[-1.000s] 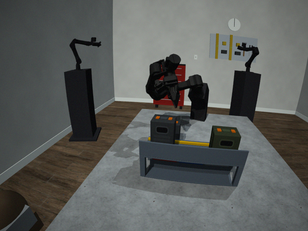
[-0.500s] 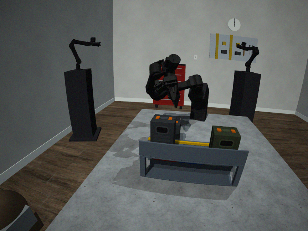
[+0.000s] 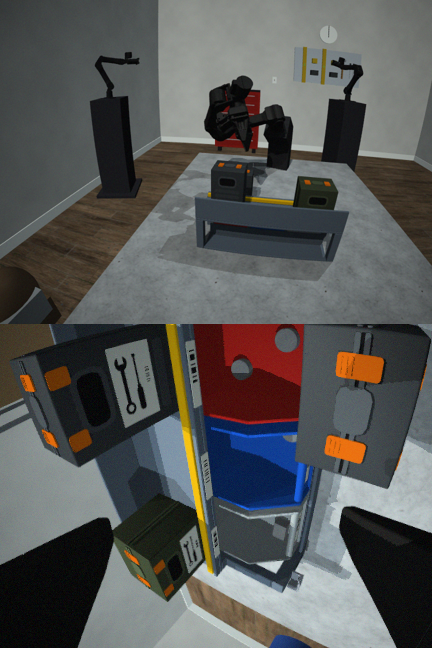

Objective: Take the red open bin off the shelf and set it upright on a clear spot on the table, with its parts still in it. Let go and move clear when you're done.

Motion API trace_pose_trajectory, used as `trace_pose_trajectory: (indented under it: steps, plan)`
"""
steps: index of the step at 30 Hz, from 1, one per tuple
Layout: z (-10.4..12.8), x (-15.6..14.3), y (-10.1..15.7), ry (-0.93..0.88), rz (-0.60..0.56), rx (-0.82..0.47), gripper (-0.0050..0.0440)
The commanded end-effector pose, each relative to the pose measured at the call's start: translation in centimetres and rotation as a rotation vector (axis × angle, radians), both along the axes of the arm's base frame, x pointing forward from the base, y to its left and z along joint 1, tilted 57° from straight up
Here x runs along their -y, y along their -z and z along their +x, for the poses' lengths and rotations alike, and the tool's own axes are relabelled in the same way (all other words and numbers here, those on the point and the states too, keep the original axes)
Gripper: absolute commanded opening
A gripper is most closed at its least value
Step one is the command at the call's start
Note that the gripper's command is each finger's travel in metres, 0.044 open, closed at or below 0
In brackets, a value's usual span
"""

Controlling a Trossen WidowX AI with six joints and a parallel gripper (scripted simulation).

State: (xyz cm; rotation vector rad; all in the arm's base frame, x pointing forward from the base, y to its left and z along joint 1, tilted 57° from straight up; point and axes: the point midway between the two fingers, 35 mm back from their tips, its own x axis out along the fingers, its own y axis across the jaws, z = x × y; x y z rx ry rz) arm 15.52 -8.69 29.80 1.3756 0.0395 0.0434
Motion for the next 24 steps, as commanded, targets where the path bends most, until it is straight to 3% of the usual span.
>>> trace_pose_trajectory:
  steps: [1,4,16,17,21,24]
  plan:
    - [1.6,0.7,1.1,0.059,-0.005,-0.085,0.0440]
    - [4.1,2.0,2.9,0.146,-0.004,-0.214,0.0440]
    - [4.1,2.0,2.9,0.146,-0.004,-0.214,0.0440]
    - [0.8,0.3,0.5,0.027,0.004,-0.043,0.0440]
    - [4.1,2.0,2.9,0.144,0.003,-0.214,0.0440]
    - [4.1,2.0,2.9,0.144,0.003,-0.214,0.0440]
